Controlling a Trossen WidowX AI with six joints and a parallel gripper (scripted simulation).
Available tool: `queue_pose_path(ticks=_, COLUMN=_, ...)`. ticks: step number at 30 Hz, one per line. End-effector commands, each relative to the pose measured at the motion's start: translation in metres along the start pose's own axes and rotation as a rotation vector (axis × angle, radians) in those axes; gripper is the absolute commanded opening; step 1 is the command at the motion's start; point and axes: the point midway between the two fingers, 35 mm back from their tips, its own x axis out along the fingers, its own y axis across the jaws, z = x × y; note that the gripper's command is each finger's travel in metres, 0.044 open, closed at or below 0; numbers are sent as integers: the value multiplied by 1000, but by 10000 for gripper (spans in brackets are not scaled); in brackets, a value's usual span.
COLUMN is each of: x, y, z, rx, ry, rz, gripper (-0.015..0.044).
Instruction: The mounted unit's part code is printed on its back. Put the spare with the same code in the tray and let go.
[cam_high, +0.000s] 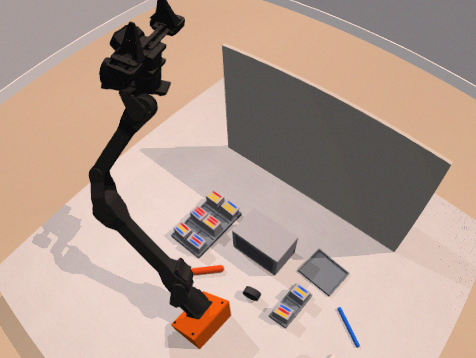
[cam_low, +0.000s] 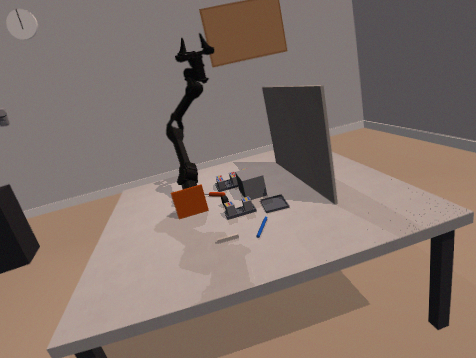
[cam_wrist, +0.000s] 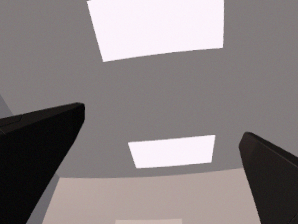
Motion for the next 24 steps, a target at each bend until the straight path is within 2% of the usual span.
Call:
queue_pose_path(ticks=1, x=-2, y=32, z=-45, rx=-85, ry=95, rz=109, gripper=440)
queue_pose_path(ticks=6, x=-13, y=68, z=-97, rx=-199, ry=221, rz=263, gripper=440)
queue_pose_path(ticks=11, x=-42, y=110, z=-163, rx=-326, ry=382, rz=470, gripper=440)
queue_pose_path(ticks=17, x=-93, y=145, z=-242, rx=-459, ry=595, rz=730, gripper=440)
queue_pose_path(ticks=24, x=-176, y=160, z=-325, rx=-571, ry=889, rz=1046, gripper=440)
